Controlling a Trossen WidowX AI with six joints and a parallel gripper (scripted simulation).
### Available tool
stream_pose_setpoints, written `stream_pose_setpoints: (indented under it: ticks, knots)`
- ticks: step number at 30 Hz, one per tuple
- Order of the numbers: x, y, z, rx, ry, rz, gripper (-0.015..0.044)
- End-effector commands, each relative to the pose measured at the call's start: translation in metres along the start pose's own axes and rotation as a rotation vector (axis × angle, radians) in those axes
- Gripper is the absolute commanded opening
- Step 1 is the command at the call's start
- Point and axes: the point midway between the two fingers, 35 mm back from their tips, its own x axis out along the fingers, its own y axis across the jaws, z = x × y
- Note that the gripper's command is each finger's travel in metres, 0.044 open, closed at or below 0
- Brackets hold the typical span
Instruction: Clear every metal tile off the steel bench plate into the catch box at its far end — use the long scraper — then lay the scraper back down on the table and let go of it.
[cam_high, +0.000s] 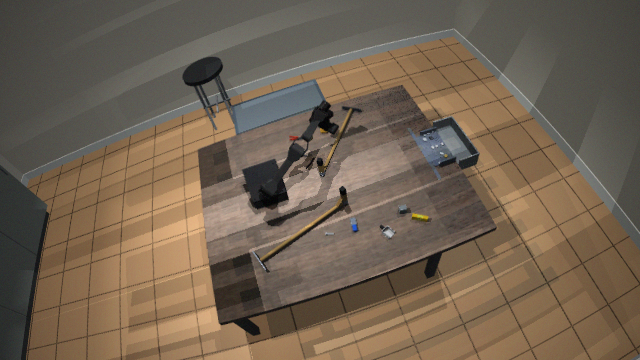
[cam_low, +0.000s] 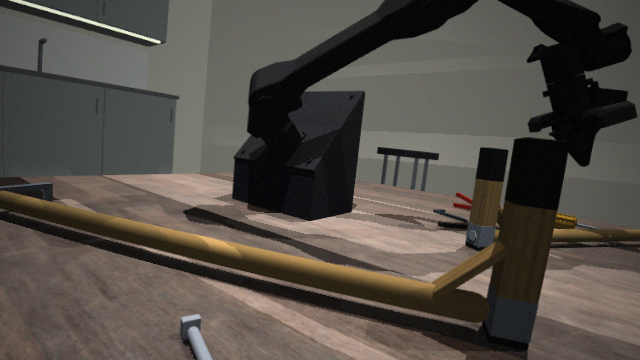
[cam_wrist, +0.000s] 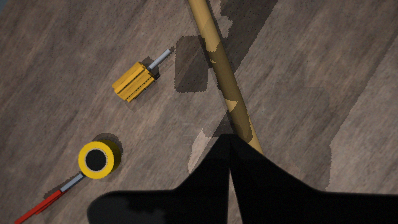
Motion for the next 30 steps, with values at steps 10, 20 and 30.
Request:
stream_pose_setpoints:
  ticks: [10,20,30]
  knots:
    - [0.014,0.033,0.000,-0.022,-0.014,0.012,0.0000]
    - [0.039,0.032,-0.007,-0.022,-0.015,0.012,0.0000]
    - [0.064,0.032,-0.017,-0.022,-0.014,0.012,0.0000]
